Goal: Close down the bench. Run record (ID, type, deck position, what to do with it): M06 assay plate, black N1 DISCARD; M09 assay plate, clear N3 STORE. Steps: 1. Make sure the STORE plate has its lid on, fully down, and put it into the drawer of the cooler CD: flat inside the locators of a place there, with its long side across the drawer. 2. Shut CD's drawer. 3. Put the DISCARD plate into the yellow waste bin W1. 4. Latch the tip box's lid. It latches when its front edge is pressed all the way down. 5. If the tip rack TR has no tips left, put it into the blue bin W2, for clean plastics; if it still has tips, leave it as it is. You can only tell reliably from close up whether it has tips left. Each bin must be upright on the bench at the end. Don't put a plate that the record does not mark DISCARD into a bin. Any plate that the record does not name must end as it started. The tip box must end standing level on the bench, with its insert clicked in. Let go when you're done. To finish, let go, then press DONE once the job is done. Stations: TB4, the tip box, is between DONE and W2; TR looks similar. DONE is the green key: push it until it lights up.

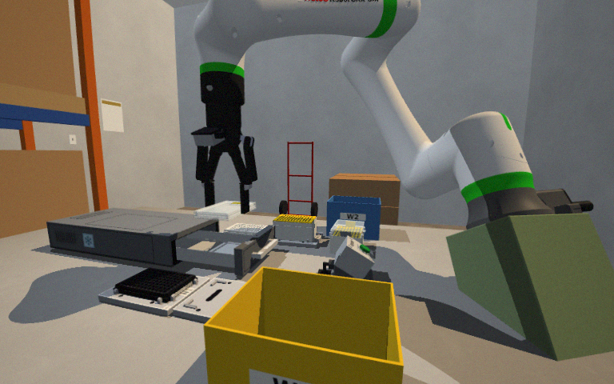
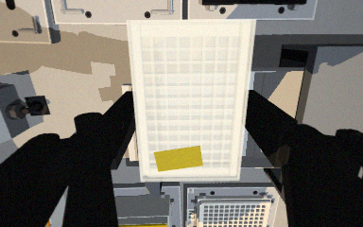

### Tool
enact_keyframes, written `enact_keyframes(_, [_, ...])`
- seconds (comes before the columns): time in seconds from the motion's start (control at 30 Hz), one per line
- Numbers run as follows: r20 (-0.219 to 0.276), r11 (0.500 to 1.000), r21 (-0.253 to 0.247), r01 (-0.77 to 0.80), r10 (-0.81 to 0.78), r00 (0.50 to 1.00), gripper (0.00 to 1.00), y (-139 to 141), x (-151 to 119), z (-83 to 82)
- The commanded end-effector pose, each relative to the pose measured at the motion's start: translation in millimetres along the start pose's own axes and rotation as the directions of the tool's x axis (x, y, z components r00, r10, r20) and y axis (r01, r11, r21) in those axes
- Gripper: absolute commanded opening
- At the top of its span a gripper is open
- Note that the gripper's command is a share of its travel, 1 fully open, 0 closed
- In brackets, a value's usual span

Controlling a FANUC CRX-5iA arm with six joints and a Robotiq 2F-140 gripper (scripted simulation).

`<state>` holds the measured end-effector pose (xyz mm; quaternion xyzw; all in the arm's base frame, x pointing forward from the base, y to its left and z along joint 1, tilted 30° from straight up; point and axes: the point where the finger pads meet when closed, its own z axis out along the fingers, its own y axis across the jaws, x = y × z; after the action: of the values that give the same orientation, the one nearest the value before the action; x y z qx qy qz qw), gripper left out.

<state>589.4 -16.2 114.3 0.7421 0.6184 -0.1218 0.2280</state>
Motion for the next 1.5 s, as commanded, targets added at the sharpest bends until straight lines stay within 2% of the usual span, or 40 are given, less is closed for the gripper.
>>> enact_keyframes(0.0, [-0.001, 1.000, -0.002, 0.000, 0.000, 1.000, 0.10, 5, -6, -0.9])
enact_keyframes(0.83, [-0.001, 1.000, -0.002, 0.000, 0.000, 1.000, 0.10, 39, -59, -1.0])
enact_keyframes(1.2, [-0.001, 1.000, -0.002, 0.000, 0.000, 1.000, 0.10, 40, -59, -1.0])
enact_keyframes(1.47, [-0.001, 1.000, -0.002, 0.000, 0.000, 1.000, 0.10, 40, -59, 6.9])
